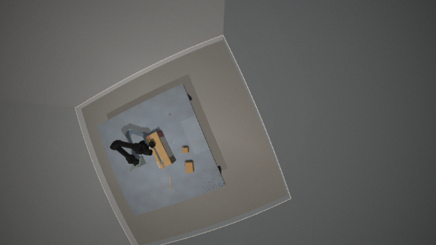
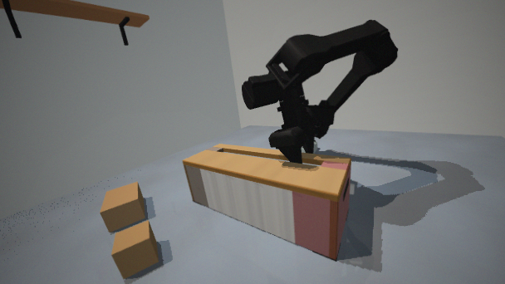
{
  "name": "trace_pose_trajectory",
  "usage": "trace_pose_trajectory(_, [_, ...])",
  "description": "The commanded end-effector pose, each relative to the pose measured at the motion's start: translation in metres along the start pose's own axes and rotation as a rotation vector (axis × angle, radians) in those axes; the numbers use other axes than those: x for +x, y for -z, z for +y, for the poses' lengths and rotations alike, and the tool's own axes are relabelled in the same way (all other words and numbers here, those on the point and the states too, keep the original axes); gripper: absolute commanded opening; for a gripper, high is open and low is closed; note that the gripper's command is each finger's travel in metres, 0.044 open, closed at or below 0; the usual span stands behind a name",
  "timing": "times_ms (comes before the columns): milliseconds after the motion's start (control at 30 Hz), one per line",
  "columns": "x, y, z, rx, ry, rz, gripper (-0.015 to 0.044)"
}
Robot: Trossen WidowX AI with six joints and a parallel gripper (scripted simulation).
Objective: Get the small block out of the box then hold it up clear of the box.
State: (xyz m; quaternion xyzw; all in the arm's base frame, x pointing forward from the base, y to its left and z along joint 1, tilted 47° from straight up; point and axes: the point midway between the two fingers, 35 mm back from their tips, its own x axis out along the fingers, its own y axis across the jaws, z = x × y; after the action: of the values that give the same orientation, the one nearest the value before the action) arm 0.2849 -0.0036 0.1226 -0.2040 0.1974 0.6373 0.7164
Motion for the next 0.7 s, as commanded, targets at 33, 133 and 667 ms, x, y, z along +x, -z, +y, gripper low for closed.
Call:
trace_pose_trajectory(33, [-0.044, 0.061, 0.004, 0.021, 0.014, 0.004, 0.04])
trace_pose_trajectory(133, [-0.058, 0.079, 0.01, 0.019, 0.019, -0.005, 0.04])
trace_pose_trajectory(667, [-0.052, -0.028, 0.02, -0.972, 0.1, 0.322, 0.0285])
